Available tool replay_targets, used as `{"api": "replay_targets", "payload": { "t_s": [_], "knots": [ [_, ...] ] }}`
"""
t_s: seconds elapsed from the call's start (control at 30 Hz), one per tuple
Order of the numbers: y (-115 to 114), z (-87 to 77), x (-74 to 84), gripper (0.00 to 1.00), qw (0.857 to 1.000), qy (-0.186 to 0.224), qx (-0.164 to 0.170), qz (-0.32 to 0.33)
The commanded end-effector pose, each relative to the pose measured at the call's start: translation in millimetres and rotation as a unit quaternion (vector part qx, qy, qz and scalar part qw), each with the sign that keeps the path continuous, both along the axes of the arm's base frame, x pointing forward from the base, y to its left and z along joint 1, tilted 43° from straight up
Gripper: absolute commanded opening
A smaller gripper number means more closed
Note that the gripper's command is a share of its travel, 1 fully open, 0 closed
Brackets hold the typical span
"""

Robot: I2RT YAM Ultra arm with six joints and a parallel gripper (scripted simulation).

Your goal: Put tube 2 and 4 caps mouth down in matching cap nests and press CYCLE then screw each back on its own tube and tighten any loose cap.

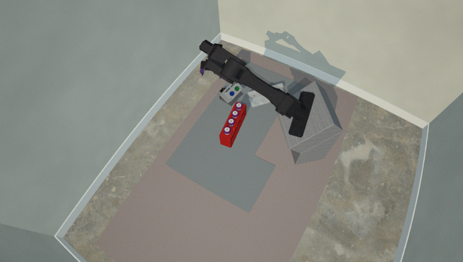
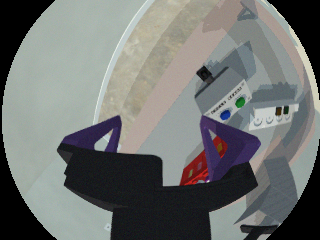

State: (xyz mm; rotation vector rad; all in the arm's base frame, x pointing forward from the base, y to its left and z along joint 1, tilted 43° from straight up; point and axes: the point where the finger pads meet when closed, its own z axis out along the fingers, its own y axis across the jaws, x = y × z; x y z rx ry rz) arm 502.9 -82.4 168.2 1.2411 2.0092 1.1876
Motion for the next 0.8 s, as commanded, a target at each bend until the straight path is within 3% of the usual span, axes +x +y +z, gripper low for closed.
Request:
{"api": "replay_targets", "payload": {
  "t_s": [0.0,0.53,0.57,0.77],
  "knots": [
    [-2.8,4.9,0.1,1.00,1.000,-0.006,-0.002,-0.003],
    [-2.8,4.9,0.1,1.00,1.000,-0.006,-0.002,-0.003],
    [-2.5,4.9,0.1,0.49,1.000,-0.006,-0.002,-0.002],
    [-2.5,4.9,0.1,0.49,1.000,-0.006,-0.002,-0.002]
  ]
}}
